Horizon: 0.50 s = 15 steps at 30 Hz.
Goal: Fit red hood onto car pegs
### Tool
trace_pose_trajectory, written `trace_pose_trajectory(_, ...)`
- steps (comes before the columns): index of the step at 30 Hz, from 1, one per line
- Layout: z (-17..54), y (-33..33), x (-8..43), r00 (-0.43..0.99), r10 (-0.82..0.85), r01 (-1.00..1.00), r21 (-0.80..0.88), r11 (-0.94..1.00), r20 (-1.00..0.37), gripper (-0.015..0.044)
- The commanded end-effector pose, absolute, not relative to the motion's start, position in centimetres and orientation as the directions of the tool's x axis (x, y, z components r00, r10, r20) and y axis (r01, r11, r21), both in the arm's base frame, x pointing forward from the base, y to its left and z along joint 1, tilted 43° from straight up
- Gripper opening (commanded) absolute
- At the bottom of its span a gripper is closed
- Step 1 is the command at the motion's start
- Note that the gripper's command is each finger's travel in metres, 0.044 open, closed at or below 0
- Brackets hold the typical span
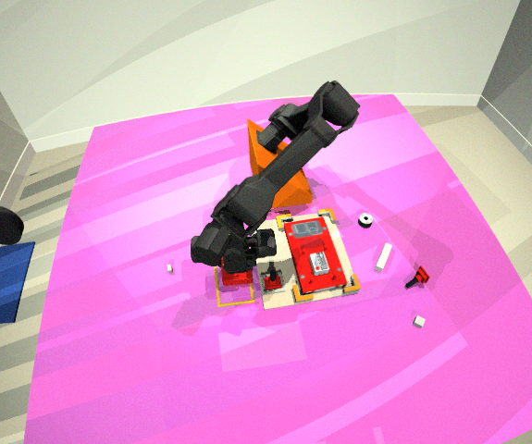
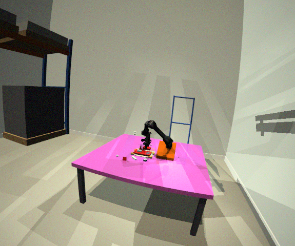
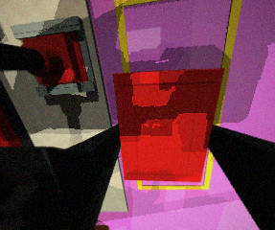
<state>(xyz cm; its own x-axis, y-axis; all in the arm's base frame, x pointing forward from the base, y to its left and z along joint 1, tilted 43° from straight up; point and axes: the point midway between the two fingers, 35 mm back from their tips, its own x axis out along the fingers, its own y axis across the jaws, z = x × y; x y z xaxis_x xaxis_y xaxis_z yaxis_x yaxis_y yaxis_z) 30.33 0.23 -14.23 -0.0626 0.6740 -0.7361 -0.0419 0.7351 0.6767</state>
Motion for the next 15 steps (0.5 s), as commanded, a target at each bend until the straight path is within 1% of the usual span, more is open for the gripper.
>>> trace_pose_trajectory(1,-14.22,0.19,30.34,-0.062,0.673,-0.042,0.676,0.736,-0.737,0.0295)
trace_pose_trajectory(4,-14.22,0.19,30.34,-0.062,0.673,-0.042,0.676,0.736,-0.737,0.0275)
trace_pose_trajectory(14,-13.46,-0.5,30.4,-0.062,0.674,-0.042,0.676,0.736,-0.736,0.0012)
trace_pose_trajectory(15,-13.35,-0.6,30.41,-0.062,0.673,-0.042,0.676,0.736,-0.737,0.0)
